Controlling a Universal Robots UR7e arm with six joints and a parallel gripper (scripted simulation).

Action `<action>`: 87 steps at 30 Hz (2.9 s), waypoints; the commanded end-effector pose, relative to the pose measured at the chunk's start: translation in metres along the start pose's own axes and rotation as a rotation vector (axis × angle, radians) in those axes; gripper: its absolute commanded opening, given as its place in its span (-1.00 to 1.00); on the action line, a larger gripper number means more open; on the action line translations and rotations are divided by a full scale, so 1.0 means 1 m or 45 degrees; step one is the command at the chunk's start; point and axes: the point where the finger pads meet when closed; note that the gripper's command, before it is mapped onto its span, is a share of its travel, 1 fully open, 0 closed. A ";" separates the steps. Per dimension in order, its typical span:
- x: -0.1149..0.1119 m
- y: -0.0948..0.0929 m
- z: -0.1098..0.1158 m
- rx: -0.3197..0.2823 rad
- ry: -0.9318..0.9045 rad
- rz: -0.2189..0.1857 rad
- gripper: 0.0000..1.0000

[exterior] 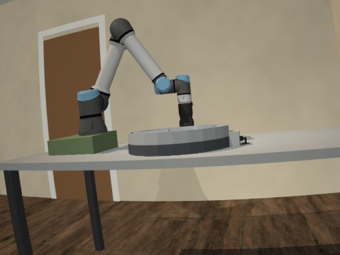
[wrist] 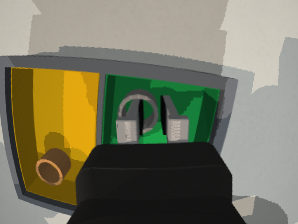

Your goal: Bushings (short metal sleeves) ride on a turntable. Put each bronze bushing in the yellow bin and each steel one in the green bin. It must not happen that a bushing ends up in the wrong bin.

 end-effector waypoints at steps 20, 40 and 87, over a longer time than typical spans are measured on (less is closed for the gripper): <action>0.001 0.005 0.000 0.001 0.000 0.002 -0.16; 0.001 0.009 0.000 0.001 0.000 0.002 -0.16; 0.001 0.023 0.000 0.001 0.000 0.002 -0.16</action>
Point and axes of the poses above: the point where the finger pads meet when closed, its own y axis back along the fingers, its own x axis across the jaws, z = x × y, and after that the axes turned 11 degrees about -y, right-handed
